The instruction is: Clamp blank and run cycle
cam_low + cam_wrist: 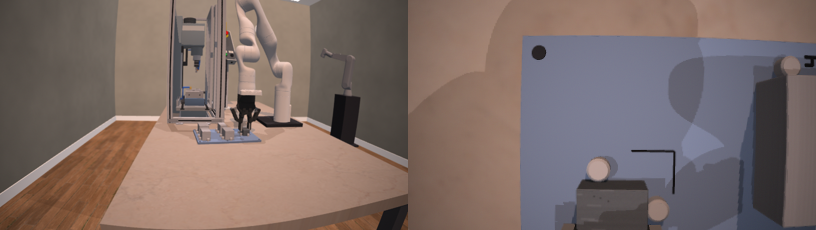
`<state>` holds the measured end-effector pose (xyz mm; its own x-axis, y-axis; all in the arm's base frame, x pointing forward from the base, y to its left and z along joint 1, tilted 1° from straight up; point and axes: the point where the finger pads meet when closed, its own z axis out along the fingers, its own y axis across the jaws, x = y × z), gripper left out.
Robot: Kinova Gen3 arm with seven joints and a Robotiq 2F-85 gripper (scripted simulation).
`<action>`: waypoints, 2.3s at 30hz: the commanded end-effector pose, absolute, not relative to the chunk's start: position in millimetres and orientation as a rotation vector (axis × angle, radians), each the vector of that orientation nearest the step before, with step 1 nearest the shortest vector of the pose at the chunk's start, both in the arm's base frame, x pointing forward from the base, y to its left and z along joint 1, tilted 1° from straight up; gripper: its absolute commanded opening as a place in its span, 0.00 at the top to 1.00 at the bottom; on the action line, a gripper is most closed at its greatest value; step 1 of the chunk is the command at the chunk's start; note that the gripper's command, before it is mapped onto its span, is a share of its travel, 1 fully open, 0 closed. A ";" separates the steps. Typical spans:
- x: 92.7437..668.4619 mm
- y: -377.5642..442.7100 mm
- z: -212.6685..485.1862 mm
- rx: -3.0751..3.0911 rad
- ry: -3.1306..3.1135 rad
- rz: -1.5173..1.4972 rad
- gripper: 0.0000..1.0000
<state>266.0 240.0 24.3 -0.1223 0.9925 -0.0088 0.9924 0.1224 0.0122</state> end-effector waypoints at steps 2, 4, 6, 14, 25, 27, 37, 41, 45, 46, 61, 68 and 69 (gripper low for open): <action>266.4 240.3 24.8 2.071 2.342 0.008 0.90; 266.4 240.3 24.8 2.071 2.342 0.008 0.90; 266.4 240.3 24.8 2.071 2.342 0.008 0.90; 266.4 240.3 24.8 2.071 2.342 0.008 0.90; 266.4 240.3 24.8 2.071 2.342 0.008 0.90; 266.4 240.3 24.8 2.071 2.342 0.008 0.90; 266.4 240.3 24.3 2.071 2.342 0.008 0.90; 266.4 240.3 24.3 2.071 2.342 0.008 0.90; 266.4 240.3 24.3 2.071 2.342 0.008 0.00; 266.4 240.3 24.3 2.071 2.342 0.008 0.00; 266.4 240.3 24.3 2.071 2.342 0.008 0.00; 266.4 240.3 24.3 2.071 2.342 0.008 0.00; 266.4 240.3 24.3 2.071 2.342 0.008 0.00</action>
